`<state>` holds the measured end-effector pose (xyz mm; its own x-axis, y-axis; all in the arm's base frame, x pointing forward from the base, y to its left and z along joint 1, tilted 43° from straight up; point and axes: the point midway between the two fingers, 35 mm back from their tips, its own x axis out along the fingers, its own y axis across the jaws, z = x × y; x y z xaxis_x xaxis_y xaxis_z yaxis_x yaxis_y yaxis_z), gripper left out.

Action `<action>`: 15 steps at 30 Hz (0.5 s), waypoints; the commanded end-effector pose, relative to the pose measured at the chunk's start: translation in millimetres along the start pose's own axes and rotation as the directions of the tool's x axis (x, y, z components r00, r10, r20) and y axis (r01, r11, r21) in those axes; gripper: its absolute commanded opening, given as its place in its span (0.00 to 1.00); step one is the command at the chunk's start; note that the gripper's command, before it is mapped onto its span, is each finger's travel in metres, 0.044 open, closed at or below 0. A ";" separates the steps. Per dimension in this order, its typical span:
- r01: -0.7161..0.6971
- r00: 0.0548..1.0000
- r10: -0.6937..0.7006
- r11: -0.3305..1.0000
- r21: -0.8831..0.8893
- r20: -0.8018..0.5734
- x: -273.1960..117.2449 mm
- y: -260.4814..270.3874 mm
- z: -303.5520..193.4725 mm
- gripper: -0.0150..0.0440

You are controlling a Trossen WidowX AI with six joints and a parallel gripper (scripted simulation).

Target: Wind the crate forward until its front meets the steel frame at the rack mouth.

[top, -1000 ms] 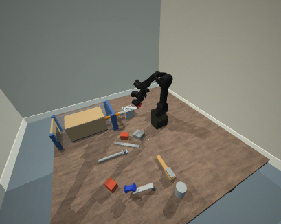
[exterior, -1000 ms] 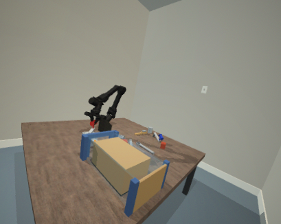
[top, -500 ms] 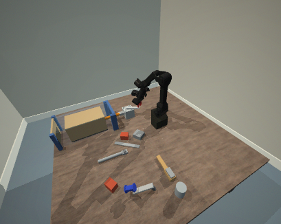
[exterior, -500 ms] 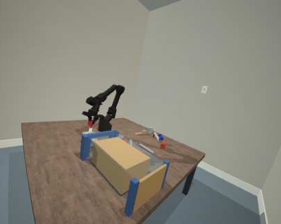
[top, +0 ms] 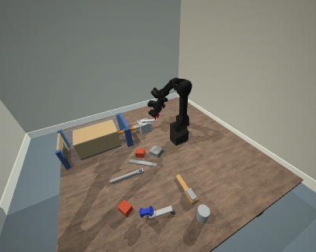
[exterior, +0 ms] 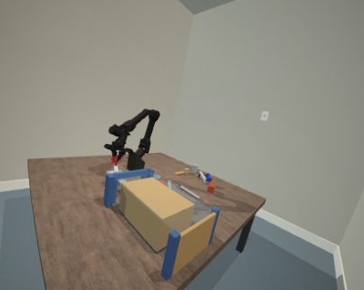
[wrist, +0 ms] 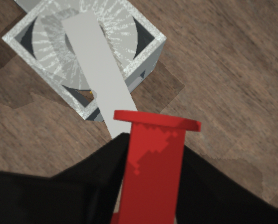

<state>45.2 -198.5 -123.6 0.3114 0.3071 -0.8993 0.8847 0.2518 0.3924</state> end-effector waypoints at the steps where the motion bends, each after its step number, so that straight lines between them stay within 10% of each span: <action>1: 0.018 1.000 -0.018 1.000 -0.013 0.005 4.9 -7.8 6.8 0.25; 15: 0.019 1.000 -0.019 1.000 -0.014 0.006 8.9 -18.8 16.8 0.25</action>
<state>37.8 -210.7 -135.0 0.3037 0.3027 -0.9034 0.8878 0.2542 0.3837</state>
